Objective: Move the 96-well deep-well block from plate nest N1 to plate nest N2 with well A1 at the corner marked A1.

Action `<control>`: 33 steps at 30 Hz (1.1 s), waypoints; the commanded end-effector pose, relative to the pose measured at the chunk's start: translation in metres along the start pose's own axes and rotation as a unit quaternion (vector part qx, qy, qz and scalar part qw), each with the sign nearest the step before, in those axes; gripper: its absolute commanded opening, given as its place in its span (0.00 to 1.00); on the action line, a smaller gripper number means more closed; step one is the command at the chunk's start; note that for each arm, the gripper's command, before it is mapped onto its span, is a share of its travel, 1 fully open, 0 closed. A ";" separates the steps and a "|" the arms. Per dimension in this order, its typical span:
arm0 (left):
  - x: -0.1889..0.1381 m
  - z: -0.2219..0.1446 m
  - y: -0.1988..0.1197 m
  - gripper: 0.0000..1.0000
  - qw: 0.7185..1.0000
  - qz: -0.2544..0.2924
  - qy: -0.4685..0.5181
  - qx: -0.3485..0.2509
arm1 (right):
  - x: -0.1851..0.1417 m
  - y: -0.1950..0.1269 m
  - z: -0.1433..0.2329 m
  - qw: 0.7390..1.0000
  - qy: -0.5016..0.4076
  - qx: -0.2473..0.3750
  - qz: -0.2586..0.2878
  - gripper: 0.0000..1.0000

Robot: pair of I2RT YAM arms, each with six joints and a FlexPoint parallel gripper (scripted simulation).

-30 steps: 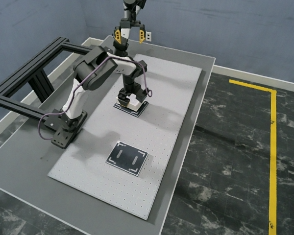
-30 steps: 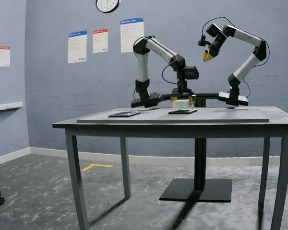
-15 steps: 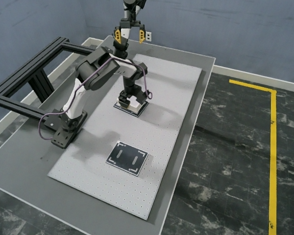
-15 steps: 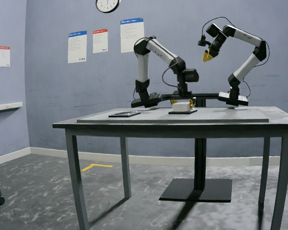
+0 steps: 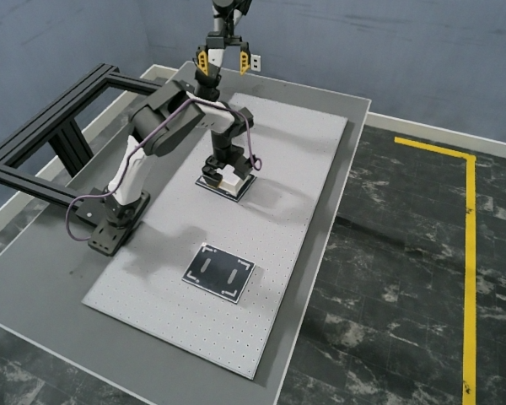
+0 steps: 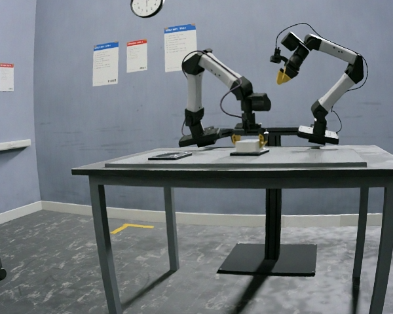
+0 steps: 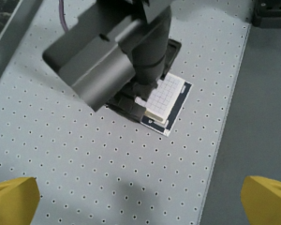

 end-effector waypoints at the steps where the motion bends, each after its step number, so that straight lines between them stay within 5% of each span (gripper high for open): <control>1: 0.002 -0.001 -0.003 1.00 1.000 -0.002 0.002 -0.007 | 0.005 -0.035 0.006 0.999 0.008 0.032 -0.012 1.00; 11: 0.002 -0.001 -0.003 1.00 1.000 -0.002 0.002 -0.007 | 0.008 -0.086 0.007 0.999 0.007 0.031 -0.024 1.00; 20: 0.002 -0.001 -0.003 1.00 1.000 -0.002 0.002 -0.007 | 0.005 -0.101 0.004 0.989 -0.120 0.042 -0.070 1.00; 33: 0.002 -0.001 -0.003 1.00 1.000 -0.002 0.002 -0.007 | -0.024 -0.132 -0.022 0.872 -0.447 0.078 -0.186 1.00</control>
Point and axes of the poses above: on each arm, the point where the finger pads meet when closed, its own y axis out along the fingers, its own z axis across the jaws, x = y × z, the point moved 3 cm from there along -y, back along the fingers, and after that the axes turned 8 degrees about -y, right-handed, at the moved point
